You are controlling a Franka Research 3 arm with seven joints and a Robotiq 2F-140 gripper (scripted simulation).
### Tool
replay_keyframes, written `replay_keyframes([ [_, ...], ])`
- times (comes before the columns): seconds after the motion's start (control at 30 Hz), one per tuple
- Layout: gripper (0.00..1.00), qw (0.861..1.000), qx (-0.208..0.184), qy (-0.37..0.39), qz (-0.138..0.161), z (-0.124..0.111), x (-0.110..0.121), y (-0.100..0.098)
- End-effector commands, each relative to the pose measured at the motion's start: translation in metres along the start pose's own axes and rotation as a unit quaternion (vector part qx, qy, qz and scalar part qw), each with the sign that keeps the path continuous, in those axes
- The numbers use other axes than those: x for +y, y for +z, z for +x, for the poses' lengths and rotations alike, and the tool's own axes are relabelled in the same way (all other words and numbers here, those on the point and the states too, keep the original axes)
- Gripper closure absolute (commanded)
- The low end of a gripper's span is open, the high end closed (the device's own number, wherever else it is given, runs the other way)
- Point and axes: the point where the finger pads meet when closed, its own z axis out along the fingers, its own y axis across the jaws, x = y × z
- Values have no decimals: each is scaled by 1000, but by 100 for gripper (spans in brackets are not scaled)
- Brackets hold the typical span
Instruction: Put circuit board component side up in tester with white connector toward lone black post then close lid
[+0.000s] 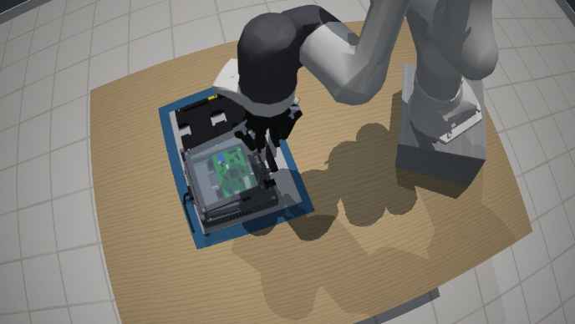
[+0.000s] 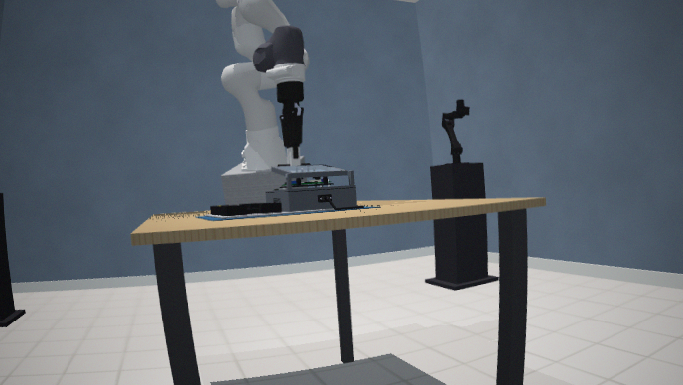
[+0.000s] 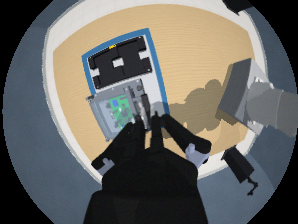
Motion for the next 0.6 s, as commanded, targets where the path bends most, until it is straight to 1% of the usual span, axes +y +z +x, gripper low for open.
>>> replay_keyframes([
  [0.0,100,1000,1,2,1,1,1,4],
  [0.57,100,1000,1,2,0,1,3,17],
])
